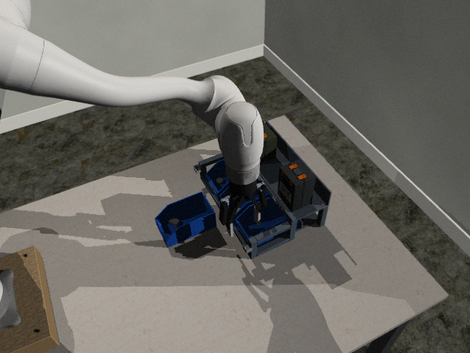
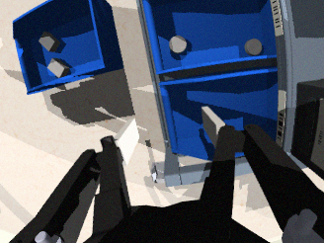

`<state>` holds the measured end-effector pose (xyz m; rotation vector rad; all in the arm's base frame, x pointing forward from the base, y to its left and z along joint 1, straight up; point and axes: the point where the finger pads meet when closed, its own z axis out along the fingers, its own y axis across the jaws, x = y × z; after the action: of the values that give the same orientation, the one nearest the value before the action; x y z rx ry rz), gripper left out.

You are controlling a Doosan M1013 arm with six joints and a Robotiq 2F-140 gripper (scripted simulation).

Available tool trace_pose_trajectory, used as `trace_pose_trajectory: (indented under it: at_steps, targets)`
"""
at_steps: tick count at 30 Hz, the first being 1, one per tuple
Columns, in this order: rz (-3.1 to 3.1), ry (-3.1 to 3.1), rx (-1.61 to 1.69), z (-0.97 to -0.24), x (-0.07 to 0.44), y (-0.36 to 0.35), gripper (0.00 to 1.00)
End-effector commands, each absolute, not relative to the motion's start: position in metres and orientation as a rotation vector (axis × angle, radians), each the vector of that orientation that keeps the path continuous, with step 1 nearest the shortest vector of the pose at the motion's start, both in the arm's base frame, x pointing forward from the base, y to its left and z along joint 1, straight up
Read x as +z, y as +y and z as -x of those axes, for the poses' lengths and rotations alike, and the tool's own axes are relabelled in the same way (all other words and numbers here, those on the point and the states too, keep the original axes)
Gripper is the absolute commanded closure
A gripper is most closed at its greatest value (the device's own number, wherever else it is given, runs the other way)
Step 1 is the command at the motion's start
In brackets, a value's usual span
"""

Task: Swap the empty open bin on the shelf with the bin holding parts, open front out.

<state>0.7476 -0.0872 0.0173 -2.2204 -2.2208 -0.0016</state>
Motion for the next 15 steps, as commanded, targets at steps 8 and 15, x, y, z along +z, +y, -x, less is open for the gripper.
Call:
trace_pose_trajectory:
  at_steps: [8, 15]
  targets:
    - [2.22, -2.221, -0.002, -0.7476, 0.0171, -0.0872, 0.38]
    - [2.22, -2.221, -0.002, -0.7476, 0.0154, -0.0872, 0.38]
